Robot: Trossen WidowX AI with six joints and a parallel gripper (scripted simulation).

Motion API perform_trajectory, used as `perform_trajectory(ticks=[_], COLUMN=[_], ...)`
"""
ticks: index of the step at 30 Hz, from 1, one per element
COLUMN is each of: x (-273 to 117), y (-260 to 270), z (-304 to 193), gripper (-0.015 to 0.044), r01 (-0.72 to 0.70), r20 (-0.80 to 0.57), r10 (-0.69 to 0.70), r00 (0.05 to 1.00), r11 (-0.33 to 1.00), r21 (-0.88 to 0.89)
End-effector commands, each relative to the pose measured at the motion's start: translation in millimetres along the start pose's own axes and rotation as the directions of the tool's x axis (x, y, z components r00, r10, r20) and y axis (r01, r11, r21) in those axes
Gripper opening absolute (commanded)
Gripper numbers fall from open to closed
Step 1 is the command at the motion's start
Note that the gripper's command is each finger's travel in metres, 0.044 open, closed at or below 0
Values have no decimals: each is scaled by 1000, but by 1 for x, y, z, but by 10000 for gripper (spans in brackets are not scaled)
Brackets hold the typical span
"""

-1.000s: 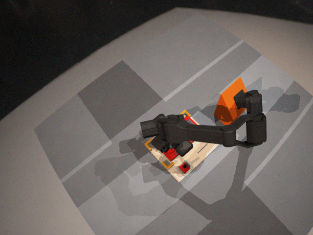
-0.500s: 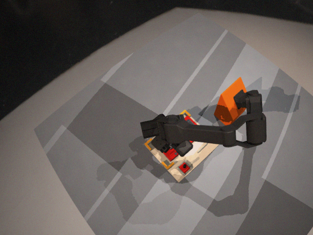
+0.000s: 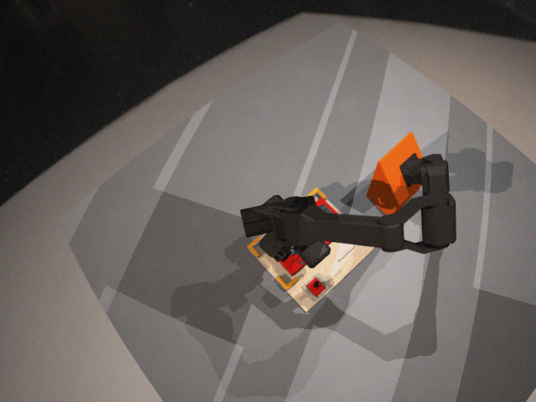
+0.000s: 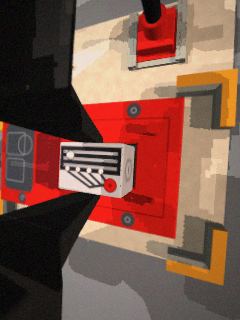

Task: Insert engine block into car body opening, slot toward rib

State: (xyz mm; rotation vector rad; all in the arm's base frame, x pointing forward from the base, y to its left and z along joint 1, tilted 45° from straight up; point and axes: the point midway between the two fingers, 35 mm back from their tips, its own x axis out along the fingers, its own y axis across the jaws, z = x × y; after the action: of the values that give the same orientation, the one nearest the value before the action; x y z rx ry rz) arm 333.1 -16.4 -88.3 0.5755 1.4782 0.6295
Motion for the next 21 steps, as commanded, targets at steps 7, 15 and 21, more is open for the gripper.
perform_trajectory(ticks=[7,15,21], x=[2,2,1], y=[1,1,0], z=[-1,-1,0], gripper=[159,159,290], r01=[-4,-4,0], r20=[0,0,0], r10=[4,4,0], r00=[1000,1000,1000], r11=[1000,1000,1000], r21=[7,7,0])
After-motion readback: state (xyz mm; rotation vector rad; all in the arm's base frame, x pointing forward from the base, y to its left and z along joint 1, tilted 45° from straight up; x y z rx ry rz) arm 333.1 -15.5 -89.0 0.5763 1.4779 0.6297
